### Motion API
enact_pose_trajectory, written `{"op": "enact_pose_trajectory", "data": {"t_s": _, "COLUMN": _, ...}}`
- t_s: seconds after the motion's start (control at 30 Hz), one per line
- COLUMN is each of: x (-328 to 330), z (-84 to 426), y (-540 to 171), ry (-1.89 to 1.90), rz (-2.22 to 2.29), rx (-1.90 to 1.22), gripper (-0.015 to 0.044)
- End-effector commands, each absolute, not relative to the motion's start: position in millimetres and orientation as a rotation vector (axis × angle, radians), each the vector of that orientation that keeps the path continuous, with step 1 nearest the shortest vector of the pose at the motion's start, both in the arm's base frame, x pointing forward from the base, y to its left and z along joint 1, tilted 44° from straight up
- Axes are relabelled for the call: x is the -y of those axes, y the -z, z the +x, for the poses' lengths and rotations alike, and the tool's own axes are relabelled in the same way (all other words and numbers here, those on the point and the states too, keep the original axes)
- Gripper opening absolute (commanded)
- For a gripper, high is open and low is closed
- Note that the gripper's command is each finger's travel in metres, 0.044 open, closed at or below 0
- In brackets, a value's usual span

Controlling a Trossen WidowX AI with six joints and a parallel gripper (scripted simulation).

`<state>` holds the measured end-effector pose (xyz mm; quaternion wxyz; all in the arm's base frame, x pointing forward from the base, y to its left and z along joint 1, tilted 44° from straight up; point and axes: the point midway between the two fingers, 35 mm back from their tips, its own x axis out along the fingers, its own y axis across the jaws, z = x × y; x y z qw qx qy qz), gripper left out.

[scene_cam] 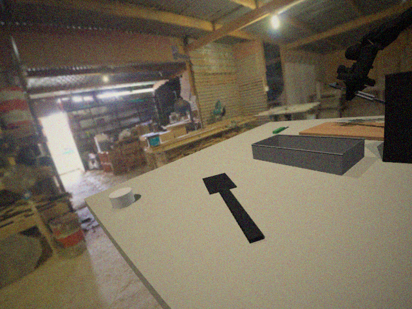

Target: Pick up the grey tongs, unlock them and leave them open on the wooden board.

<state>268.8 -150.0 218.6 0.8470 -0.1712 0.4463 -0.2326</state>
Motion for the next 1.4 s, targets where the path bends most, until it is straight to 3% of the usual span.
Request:
{"op": "enact_pose_trajectory", "data": {"t_s": 0.0, "x": 145.7, "z": 267.9, "y": -221.4, "ry": 0.447, "rz": -0.370, "rx": -0.856, "gripper": -0.0150}}
{"op": "enact_pose_trajectory", "data": {"t_s": 1.0, "x": 106.4, "z": 239.5, "y": -261.4, "ry": 0.267, "rz": -0.716, "rx": -0.175, "gripper": -0.0150}}
{"op": "enact_pose_trajectory", "data": {"t_s": 1.37, "x": 105.0, "z": 238.4, "y": -262.1, "ry": 0.264, "rz": -0.729, "rx": -0.160, "gripper": -0.0150}}
